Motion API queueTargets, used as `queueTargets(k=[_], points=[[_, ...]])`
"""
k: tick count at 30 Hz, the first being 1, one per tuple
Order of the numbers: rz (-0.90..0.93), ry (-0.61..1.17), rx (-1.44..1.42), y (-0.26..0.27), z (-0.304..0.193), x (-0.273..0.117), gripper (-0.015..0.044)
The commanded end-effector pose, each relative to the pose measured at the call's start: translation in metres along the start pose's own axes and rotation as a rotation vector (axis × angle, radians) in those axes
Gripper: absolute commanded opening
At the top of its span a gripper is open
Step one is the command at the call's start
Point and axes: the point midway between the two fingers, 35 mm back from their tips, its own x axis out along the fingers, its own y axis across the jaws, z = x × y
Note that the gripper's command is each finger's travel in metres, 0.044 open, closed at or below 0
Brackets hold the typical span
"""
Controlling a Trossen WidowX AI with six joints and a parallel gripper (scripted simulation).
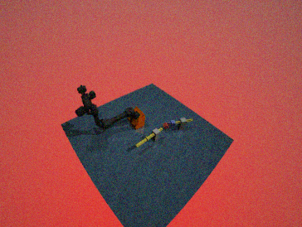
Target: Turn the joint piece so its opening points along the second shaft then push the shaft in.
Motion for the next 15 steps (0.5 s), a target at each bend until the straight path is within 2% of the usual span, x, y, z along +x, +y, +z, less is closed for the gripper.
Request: queueTargets(k=[1,2,15], points=[[0.0,0.0,0.0,0.0,0.0,0.0,0.0426],[0.0,0.0,0.0,0.0,0.0,0.0,0.044],[0.097,0.027,0.308,0.039,0.027,0.0,0.044]])
